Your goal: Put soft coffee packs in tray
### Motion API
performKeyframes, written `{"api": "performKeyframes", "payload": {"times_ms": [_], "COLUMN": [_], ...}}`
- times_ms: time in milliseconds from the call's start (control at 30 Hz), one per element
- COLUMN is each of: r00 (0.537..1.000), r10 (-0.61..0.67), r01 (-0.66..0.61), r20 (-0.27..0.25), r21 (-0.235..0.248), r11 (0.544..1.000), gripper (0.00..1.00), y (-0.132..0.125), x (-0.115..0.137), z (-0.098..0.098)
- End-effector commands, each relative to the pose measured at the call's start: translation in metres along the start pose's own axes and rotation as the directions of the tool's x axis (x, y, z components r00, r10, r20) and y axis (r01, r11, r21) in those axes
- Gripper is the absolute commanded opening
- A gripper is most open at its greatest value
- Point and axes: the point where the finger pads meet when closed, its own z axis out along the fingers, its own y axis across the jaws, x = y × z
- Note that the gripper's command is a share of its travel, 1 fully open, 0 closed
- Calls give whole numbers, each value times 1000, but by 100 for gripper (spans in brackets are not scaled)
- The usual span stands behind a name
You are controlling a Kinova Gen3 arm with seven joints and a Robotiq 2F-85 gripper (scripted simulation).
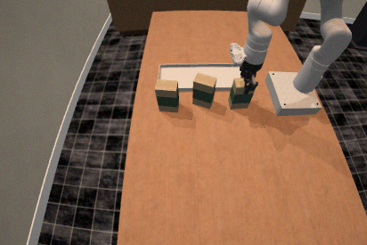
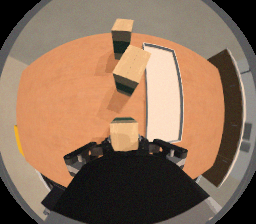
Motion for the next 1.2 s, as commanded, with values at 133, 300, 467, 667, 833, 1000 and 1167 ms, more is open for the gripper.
{"api": "performKeyframes", "payload": {"times_ms": [133,300,467,667,833,1000,1167], "r00": [1000,1000,1000,1000,1000,1000,1000], "r10": [0,0,0,0,0,0,0], "r01": [0,0,0,0,0,0,0], "r20": [0,0,0,0,0,0,0], "r21": [1,1,1,1,1,1,1], "r11": [1000,1000,1000,1000,1000,1000,1000], "gripper": [24,82,82,82,82,82,82], "y": [0,0,0,0,0,0,0], "x": [0,0,0,0,0,0,0], "z": [0,0,0,0,0,0,0]}}
